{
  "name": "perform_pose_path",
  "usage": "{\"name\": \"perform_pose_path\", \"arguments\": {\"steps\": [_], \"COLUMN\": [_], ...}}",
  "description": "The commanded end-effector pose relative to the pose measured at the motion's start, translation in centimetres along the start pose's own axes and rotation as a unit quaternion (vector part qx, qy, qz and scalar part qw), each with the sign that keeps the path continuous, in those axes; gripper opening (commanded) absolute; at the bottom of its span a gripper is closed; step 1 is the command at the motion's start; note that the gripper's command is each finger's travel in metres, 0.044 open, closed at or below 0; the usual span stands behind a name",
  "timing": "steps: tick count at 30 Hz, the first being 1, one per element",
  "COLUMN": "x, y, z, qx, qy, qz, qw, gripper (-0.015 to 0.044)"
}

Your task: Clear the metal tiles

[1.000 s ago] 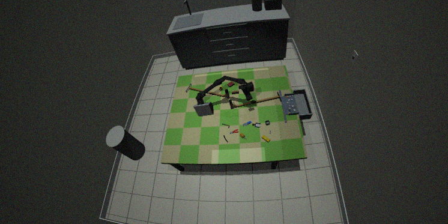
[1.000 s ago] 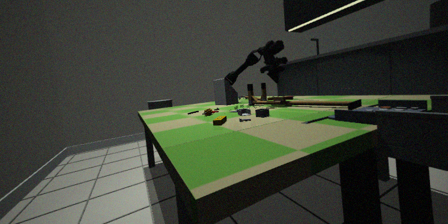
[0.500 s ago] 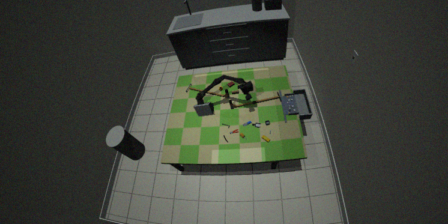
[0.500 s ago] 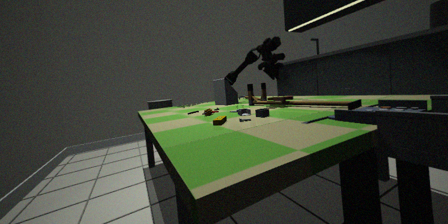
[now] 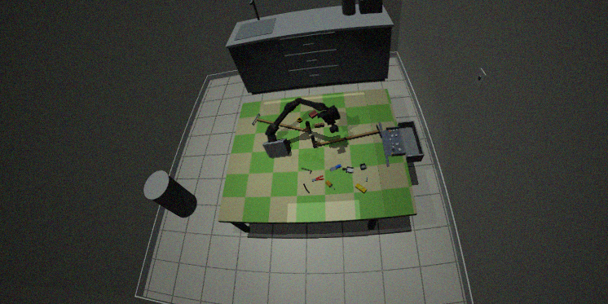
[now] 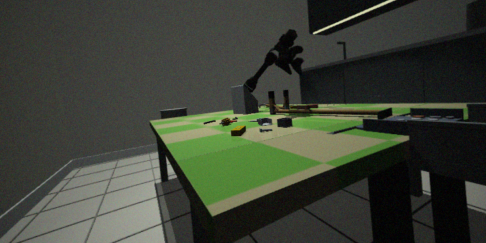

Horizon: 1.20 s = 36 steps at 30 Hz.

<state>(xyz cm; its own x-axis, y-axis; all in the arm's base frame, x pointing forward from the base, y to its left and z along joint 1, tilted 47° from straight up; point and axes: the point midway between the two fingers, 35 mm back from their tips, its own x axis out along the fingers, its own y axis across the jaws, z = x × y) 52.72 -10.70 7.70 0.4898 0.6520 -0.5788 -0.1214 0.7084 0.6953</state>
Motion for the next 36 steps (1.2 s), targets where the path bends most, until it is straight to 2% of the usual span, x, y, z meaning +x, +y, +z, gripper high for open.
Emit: {"name": "perform_pose_path", "arguments": {"steps": [1, 36], "x": [-1.3, -14.0], "y": [0.2, -0.6], "z": [0.1, -1.5], "qx": [0.005, 0.051], "qy": [-0.015, -0.163], "qz": [0.000, -0.027], "qw": [1.000, 0.985], "gripper": [0.0440, 0.0440]}}
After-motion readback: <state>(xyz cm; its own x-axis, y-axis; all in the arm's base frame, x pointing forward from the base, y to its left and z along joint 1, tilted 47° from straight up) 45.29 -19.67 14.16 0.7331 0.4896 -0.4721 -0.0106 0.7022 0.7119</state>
